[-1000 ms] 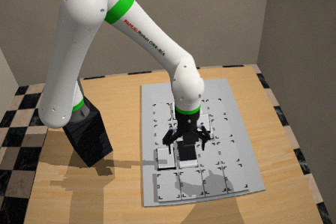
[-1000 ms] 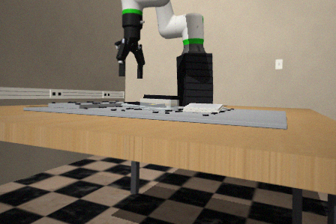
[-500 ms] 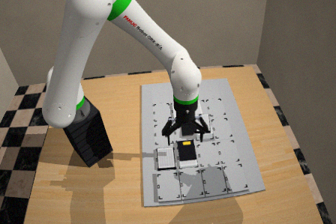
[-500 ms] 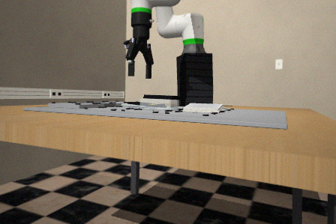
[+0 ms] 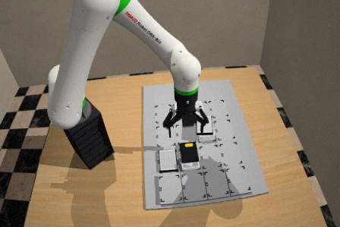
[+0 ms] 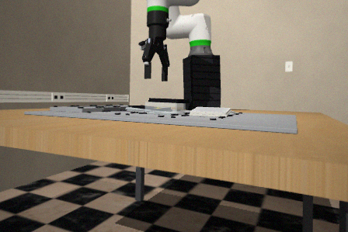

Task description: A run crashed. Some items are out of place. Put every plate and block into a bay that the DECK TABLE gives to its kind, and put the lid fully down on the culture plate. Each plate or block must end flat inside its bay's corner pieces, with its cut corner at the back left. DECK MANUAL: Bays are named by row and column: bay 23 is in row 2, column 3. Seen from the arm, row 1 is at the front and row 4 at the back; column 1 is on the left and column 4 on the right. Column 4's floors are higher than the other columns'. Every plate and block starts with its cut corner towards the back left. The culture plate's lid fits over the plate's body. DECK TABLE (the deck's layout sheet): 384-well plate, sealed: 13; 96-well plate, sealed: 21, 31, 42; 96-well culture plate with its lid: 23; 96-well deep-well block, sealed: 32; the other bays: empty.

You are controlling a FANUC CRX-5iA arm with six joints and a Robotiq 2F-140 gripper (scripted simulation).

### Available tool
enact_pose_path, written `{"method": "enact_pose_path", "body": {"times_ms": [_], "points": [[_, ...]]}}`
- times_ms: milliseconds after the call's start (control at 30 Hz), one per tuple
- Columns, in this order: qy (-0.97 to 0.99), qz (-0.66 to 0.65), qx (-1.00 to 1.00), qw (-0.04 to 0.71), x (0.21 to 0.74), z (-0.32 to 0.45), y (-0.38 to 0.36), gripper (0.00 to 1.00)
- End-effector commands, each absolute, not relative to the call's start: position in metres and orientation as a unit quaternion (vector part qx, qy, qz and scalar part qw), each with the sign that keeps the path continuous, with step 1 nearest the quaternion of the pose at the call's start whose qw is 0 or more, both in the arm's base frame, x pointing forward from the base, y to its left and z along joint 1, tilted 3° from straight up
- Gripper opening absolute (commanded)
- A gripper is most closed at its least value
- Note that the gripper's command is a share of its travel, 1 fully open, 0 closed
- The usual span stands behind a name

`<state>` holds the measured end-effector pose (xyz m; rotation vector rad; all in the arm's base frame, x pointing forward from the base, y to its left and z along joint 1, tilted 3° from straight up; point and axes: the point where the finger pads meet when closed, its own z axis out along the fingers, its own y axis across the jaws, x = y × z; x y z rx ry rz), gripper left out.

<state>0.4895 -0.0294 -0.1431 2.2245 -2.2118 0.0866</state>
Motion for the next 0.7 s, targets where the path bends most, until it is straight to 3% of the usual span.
{"method": "enact_pose_path", "body": {"times_ms": [0,667], "points": [[-0.705,0.029,0.709,0.001,0.490,-0.143,-0.022,1.00],[-0.705,0.029,0.709,0.001,0.490,-0.146,0.050,1.00]]}}
